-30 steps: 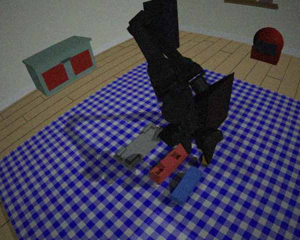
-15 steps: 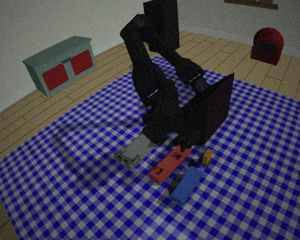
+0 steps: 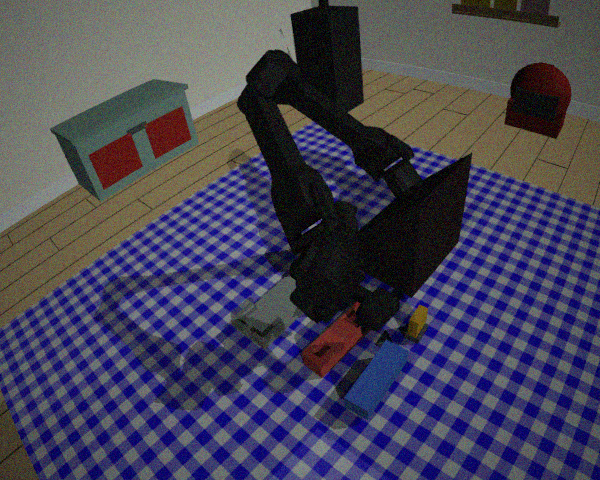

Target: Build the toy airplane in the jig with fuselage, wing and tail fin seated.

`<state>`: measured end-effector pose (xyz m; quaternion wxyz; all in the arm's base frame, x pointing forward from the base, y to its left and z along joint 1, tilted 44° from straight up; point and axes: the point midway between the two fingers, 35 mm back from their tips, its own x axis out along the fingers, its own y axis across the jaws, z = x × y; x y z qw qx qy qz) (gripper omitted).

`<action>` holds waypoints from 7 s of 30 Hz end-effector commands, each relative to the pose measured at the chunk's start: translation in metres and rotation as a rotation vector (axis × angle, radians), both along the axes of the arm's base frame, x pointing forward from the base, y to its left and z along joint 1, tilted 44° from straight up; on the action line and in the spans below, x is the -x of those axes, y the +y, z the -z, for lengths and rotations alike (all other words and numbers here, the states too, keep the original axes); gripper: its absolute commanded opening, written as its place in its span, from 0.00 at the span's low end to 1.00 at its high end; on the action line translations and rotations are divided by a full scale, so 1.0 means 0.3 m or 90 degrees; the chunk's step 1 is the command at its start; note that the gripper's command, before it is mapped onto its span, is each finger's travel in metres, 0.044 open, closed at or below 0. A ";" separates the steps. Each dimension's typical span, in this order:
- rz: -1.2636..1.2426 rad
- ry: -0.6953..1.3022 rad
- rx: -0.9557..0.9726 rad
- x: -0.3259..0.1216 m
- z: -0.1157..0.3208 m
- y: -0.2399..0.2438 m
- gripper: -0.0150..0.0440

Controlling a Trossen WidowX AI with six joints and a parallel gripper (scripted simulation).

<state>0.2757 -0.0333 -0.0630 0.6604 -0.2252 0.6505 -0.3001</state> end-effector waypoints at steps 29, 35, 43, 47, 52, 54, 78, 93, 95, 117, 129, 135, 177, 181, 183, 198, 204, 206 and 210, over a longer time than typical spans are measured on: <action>0.000 0.008 0.005 0.018 0.120 -0.123 1.00; 0.000 0.009 0.006 0.022 0.141 -0.146 1.00; 0.000 0.009 0.006 0.022 0.143 -0.148 0.73; 0.000 0.009 0.006 0.022 0.143 -0.148 0.56; 0.000 0.009 0.006 0.022 0.143 -0.148 0.50; 0.000 0.009 0.006 0.022 0.143 -0.148 0.48; -0.001 0.003 -0.008 -0.015 0.007 0.012 0.25; 0.000 0.007 -0.003 -0.009 -0.111 0.116 0.25; 0.000 0.007 -0.002 -0.006 -0.128 0.130 0.25; -0.009 0.018 -0.015 -0.009 -0.206 0.033 0.25; -0.019 0.023 -0.018 -0.001 -0.246 -0.085 0.25; -0.024 0.026 -0.016 0.010 -0.266 -0.144 0.25; -0.033 0.042 0.008 0.085 -0.341 -0.347 0.59; -0.033 0.042 0.008 0.085 -0.341 -0.347 0.59; -0.033 0.042 0.008 0.085 -0.338 -0.350 0.59; -0.033 0.042 0.008 0.087 -0.282 -0.406 0.59; -0.033 0.043 0.008 0.090 -0.260 -0.430 0.59; -0.033 0.043 0.009 0.091 -0.253 -0.437 0.59; -0.033 0.043 0.009 0.093 -0.248 -0.443 0.59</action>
